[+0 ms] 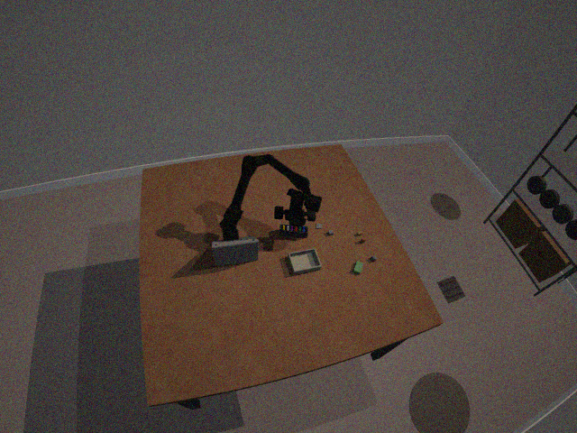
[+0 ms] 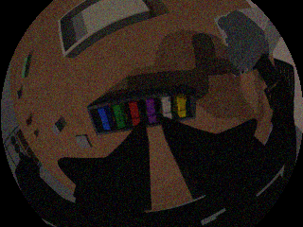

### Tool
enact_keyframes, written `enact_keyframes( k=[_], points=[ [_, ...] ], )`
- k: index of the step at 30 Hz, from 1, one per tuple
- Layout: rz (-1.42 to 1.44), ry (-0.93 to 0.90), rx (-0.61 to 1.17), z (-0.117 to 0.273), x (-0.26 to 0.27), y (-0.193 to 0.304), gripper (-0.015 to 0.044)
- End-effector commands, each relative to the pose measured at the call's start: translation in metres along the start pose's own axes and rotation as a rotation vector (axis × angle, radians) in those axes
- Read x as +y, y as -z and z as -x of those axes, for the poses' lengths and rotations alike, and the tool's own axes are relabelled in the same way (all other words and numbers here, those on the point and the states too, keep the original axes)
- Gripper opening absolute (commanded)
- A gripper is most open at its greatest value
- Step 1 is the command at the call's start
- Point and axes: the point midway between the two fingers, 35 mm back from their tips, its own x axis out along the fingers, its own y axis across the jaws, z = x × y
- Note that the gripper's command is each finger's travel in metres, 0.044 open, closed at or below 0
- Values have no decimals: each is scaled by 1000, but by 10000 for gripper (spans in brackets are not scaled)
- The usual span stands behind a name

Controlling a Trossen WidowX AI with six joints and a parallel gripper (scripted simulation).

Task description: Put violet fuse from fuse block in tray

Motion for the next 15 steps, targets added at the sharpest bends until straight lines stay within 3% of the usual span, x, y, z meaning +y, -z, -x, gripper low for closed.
enact_keyframes(
  k=[1,15],
  points=[
    [-7,3,3,-5,-1,0,73],
    [-7,3,4,-19,-2,-1,73]
  ],
)
